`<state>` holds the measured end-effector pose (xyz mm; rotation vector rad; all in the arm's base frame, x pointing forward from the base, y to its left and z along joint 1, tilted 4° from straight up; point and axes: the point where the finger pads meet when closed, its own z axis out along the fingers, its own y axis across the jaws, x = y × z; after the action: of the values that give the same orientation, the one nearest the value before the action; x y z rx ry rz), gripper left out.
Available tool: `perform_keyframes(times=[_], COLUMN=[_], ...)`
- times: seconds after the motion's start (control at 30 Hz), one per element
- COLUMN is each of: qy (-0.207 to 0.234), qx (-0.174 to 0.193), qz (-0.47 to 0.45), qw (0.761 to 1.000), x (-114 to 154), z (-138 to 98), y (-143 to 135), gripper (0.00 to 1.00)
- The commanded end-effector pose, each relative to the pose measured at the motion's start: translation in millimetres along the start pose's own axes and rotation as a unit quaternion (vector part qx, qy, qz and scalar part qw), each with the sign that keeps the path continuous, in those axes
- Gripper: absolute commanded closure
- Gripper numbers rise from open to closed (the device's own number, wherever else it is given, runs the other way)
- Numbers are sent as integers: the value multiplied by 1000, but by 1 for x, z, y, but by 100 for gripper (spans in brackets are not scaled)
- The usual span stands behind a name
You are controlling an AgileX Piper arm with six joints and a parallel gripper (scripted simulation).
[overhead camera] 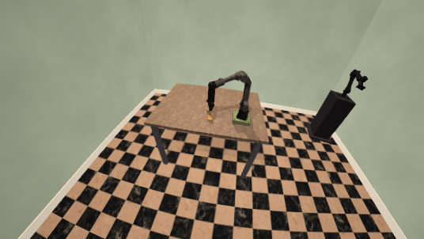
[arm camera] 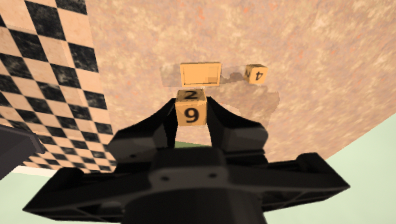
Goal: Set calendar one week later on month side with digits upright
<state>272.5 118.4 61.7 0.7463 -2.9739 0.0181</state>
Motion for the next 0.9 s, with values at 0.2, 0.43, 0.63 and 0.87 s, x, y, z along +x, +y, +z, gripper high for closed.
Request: perform_keyframes(times=[0.2,0.43,0.63,0.87], qy=[-1,-1,-1,1], qx=[0,0,0,0], qz=[0,0,0,0], qw=[1000,1000,1000,1000], x=[1,1,1,2], z=[9,9,9,20], y=[88,88,88,88], gripper=[65,65,65,65])
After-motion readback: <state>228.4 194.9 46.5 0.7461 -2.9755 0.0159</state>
